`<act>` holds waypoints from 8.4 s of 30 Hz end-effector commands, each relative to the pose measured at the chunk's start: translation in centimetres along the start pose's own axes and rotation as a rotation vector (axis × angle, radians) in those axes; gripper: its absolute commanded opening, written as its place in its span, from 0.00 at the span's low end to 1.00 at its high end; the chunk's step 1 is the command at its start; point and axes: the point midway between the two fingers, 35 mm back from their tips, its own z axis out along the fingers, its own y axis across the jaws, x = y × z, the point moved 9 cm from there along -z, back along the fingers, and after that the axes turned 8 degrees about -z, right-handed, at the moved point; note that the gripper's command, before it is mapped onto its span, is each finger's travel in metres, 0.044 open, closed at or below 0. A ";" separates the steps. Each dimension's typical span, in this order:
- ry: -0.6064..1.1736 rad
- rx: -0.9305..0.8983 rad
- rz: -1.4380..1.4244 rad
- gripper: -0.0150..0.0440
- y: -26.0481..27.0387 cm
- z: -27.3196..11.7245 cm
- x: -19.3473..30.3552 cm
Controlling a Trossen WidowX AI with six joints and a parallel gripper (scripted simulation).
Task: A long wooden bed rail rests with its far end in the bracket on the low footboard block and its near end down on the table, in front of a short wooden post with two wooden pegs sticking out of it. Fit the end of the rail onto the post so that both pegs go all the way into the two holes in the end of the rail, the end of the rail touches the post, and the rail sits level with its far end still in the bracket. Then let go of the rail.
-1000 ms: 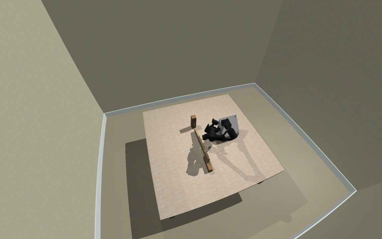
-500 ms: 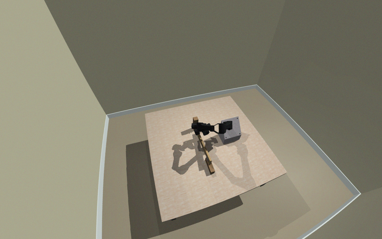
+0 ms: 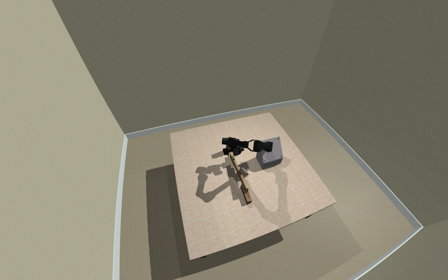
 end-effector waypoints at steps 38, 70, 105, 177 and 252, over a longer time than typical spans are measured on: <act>-0.009 0.008 0.004 1.00 -0.4 6.2 0.0; -0.011 0.008 0.004 0.25 -0.3 7.0 0.0; -0.011 0.008 0.004 0.25 0.1 5.7 0.0; -0.008 0.008 0.004 0.25 0.1 2.1 0.1; -0.008 0.008 0.004 0.25 0.2 2.3 1.1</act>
